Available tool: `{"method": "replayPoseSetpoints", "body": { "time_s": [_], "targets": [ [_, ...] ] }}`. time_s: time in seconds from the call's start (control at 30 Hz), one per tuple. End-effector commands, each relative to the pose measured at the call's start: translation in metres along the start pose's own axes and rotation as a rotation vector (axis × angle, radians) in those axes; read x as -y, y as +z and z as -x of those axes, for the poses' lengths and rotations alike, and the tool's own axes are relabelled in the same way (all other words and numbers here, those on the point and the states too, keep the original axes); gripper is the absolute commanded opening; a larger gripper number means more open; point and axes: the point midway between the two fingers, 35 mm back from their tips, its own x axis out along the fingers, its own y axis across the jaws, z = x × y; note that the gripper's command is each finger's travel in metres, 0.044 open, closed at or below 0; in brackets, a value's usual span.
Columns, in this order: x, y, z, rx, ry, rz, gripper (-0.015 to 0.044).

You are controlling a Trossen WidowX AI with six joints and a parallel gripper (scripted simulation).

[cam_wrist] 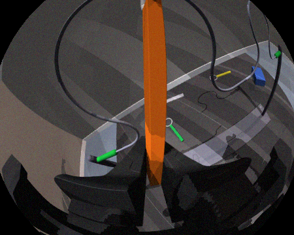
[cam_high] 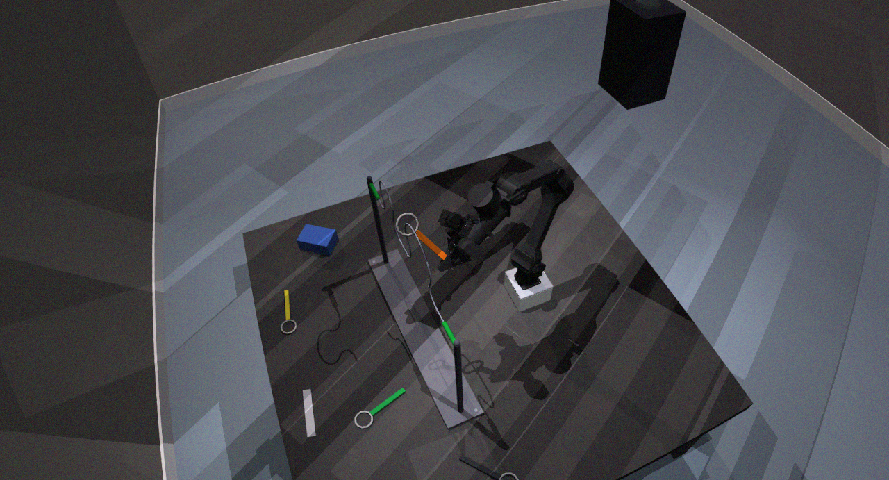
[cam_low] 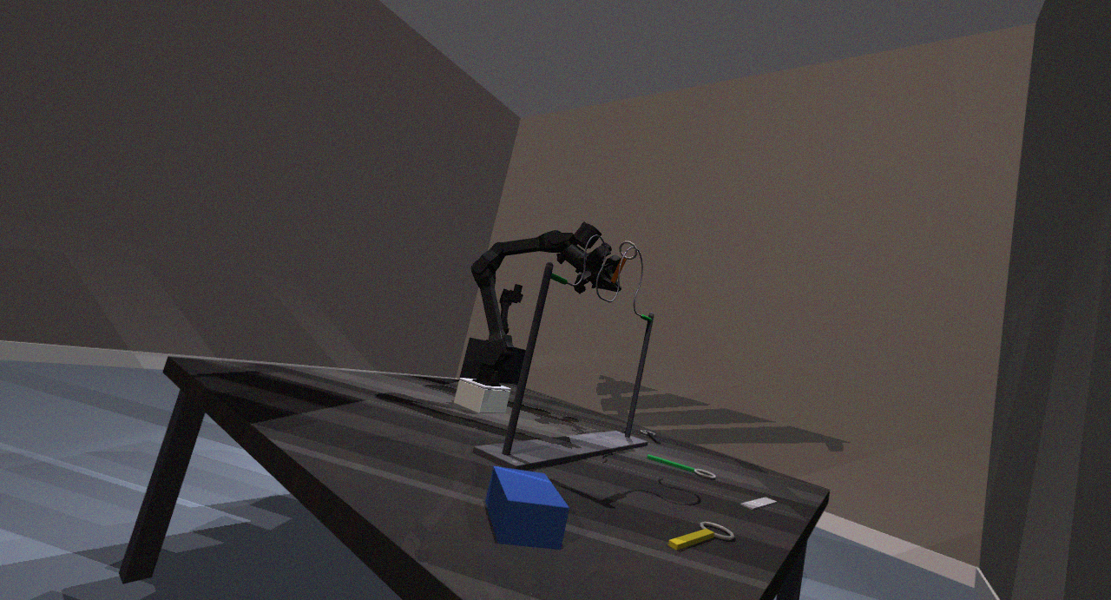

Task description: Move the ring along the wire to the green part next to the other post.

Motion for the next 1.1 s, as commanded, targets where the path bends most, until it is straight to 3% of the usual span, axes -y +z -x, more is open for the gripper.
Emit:
{"method": "replayPoseSetpoints", "body": {
  "time_s": [0.0,1.07],
  "targets": [
    [0.000,0.002,0.001,0.011,-0.027,0.059,-0.0150],
    [0.015,0.005,0.000,0.061,-0.234,0.430,-0.0150]
  ]
}}
